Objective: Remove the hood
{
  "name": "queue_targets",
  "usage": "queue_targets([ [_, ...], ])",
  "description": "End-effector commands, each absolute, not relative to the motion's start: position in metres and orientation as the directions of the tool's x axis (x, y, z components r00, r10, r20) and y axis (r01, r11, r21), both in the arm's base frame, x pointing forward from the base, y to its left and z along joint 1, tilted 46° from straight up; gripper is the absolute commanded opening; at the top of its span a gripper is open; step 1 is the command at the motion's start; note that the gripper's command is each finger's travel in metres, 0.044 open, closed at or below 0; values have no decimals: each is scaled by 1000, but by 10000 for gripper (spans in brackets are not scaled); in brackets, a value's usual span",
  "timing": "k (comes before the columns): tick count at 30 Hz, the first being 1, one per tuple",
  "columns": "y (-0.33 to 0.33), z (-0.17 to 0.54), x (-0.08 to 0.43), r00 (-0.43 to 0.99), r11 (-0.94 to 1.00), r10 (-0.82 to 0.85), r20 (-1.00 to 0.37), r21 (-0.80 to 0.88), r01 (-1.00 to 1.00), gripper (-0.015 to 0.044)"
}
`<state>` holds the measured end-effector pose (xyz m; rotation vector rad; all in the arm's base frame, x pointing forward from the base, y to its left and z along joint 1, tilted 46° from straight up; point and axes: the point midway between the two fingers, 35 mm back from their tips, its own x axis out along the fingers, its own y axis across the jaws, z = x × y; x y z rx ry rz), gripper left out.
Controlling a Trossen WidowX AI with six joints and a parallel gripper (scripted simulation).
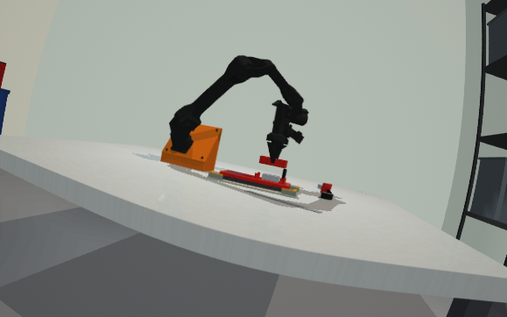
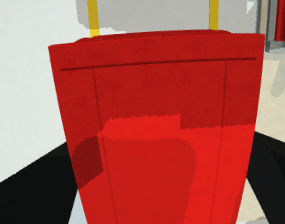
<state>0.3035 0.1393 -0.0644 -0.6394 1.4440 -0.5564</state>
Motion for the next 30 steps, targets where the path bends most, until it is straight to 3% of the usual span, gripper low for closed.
queue_targets([
  [1, 134, -68, 302, 57, 710, -701, -711, -703, -41, 0],
  [30, 118, -83, 302, 58, 709, -702, -710, -704, -40, 0],
])
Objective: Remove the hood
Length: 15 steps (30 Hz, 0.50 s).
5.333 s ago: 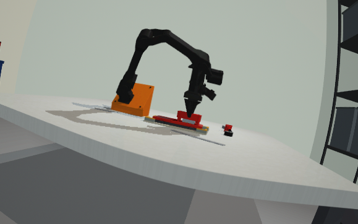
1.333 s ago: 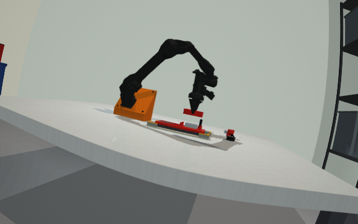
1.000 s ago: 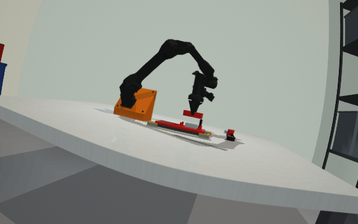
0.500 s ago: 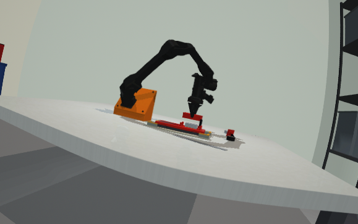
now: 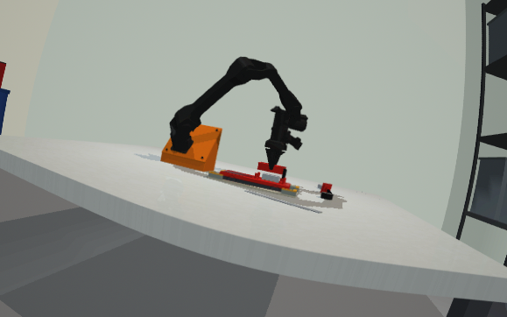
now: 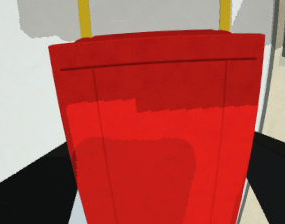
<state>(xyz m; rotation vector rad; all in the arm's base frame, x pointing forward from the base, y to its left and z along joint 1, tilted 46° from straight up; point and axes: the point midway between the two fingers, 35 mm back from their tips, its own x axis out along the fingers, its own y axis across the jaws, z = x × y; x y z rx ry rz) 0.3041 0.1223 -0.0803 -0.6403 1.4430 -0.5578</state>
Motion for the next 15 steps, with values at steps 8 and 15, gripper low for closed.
queue_targets([
  [8, 113, -87, 302, 58, 708, -702, -710, -705, -40, 0],
  [15, 109, -90, 302, 57, 708, -703, -709, -705, -40, 0],
])
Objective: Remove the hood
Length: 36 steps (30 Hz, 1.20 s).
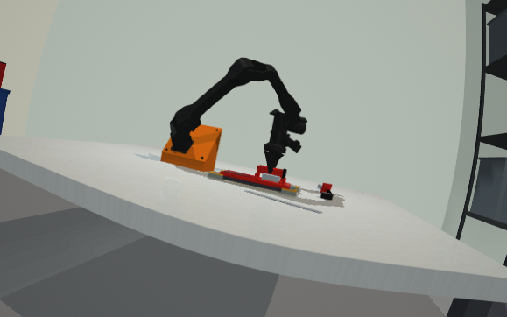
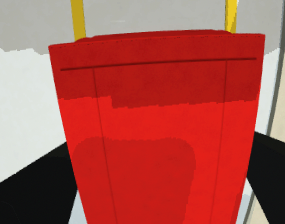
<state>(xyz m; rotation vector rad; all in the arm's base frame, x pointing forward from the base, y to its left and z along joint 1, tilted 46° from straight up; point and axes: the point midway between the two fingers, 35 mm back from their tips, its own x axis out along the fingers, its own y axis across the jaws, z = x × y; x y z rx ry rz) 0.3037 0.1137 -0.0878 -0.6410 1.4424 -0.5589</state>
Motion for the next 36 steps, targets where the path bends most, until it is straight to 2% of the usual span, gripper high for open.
queue_targets([
  [1, 109, -91, 302, 57, 708, -703, -709, -705, -40, 0],
  [36, 99, -100, 303, 58, 708, -703, -709, -705, -40, 0],
])
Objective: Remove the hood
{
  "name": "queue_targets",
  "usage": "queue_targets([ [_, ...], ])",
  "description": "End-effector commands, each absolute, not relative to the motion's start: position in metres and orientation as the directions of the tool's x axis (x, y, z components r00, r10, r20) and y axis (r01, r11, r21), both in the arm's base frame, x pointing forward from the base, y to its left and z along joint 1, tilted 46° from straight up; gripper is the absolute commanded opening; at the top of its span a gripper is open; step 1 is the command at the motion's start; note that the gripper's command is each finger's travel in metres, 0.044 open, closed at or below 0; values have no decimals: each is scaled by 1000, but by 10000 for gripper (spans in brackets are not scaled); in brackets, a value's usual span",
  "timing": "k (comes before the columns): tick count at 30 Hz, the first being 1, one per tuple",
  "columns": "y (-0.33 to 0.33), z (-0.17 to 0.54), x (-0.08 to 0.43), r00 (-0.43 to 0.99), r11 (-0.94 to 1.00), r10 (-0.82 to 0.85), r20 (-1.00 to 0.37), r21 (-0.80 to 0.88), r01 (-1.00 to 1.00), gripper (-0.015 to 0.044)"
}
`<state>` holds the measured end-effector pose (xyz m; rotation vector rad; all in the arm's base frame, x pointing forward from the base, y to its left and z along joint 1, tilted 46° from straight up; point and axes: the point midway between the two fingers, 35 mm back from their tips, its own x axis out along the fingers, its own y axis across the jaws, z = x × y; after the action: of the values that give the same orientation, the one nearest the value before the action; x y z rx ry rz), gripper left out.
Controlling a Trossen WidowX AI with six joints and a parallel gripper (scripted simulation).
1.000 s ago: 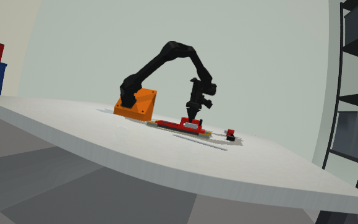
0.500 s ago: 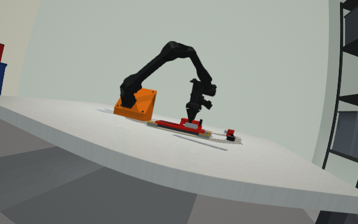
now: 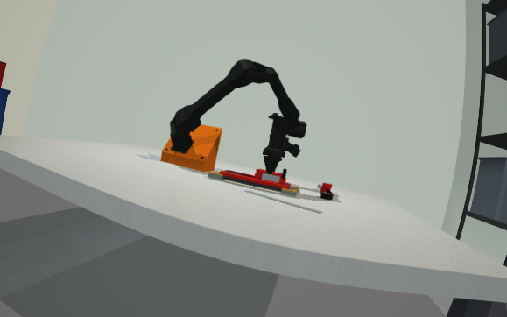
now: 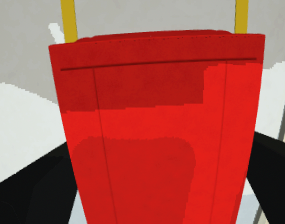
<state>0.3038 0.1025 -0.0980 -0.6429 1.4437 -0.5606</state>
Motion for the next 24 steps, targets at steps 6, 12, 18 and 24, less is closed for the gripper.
queue_targets([
  [6, 97, -102, 303, 58, 708, -703, -709, -706, -40, 0],
  [12, 95, -104, 303, 58, 707, -703, -708, -706, -40, 0],
  [18, 94, -105, 303, 58, 707, -704, -708, -706, -40, 0],
  [24, 96, -104, 304, 56, 713, -698, -714, -700, -33, 131],
])
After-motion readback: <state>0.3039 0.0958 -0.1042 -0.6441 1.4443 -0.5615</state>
